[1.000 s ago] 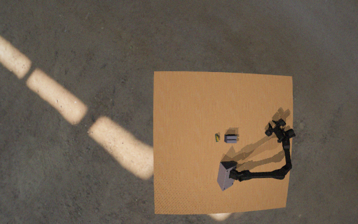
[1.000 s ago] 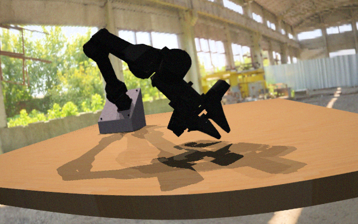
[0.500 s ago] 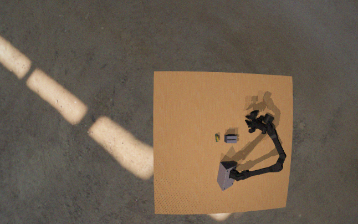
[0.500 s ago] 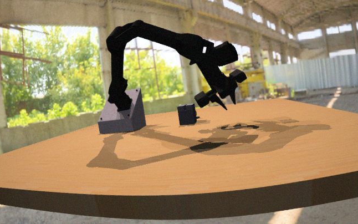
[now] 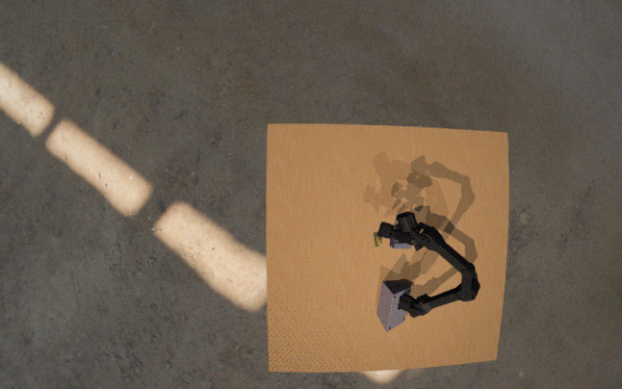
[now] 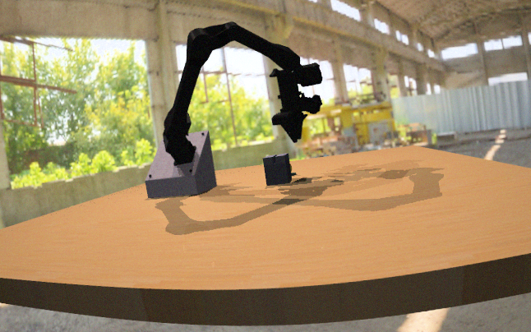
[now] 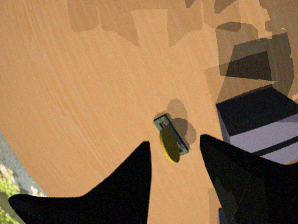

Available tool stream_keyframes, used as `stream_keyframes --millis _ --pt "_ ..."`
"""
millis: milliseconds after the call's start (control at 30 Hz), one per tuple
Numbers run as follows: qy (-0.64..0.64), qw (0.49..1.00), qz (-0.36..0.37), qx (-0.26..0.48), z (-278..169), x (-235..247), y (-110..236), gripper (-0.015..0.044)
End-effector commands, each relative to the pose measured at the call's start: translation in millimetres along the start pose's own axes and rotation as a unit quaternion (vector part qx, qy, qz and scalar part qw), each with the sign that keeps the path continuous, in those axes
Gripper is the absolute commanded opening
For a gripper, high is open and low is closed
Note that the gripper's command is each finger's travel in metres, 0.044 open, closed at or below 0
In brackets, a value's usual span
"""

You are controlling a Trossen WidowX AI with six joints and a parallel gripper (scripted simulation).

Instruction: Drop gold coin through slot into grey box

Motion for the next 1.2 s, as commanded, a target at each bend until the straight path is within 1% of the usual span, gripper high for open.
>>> stream_keyframes --millis 0,67,133,267,367,500,567,1167 --pt "0.136 0.989 -0.064 0.004 -43 32 -1 0.0161" --pt "0.206 0.974 -0.097 0.004 -63 44 -2 0.0161" --pt "0.231 0.967 -0.109 0.004 -69 47 -2 0.0161" --pt "0.231 0.967 -0.109 0.004 -68 46 -4 0.0161" --pt "0.231 0.967 -0.11 0.004 -66 40 -33 0.0161" --pt "0.231 0.967 -0.11 0.004 -65 39 -38 0.0161" --pt "0.231 0.967 -0.11 0.004 -64 38 -49 0.0161" --pt "0.231 0.967 -0.111 0.004 -62 32 -75 0.0161"
Point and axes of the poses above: the point midway between the two fingers, 35 mm back from their tips, its own y axis back along the fingers, its own x axis across the jaws, z = x × y, the point moved 9 cm from there along y, back along the fingers, and after that the axes turned 5 degrees about y, right-handed, at the moved point
